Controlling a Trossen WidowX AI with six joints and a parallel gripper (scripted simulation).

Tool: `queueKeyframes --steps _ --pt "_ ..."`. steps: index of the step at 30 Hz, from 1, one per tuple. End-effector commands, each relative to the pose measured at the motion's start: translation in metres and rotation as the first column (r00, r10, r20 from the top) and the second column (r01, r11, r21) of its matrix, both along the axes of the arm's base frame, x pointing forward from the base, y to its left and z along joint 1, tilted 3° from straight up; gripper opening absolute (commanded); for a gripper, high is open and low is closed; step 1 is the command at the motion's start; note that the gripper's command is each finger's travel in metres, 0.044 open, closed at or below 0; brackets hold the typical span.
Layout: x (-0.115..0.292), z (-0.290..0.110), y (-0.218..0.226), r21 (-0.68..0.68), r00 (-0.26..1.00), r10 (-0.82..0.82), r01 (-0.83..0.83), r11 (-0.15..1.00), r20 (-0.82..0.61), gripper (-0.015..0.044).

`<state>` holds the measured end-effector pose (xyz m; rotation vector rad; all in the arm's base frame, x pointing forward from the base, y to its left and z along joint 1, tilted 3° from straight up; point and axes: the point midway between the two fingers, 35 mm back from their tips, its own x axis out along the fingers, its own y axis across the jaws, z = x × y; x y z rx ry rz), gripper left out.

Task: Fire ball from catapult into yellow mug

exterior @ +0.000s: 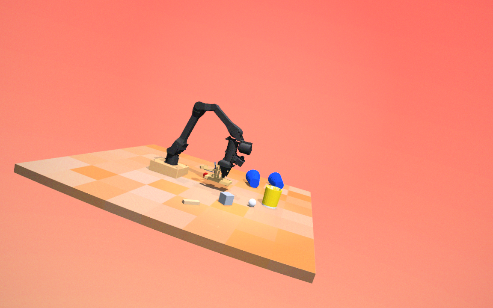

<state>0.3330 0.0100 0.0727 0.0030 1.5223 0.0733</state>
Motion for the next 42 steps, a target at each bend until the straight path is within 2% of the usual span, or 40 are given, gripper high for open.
queueKeyframes --steps 1,24,30,42 --pt "0.001 -0.005 0.000 -0.002 1.000 -0.007 0.007 1.000 0.001 0.0000" --pt "0.003 -0.042 0.000 -0.002 1.000 -0.008 0.008 1.000 0.001 0.0000" --pt "0.002 -0.040 0.000 0.000 1.000 -0.002 0.002 1.000 -0.005 0.0000" --pt "0.002 -0.040 0.000 0.000 1.000 -0.002 0.002 1.000 -0.005 0.0315"
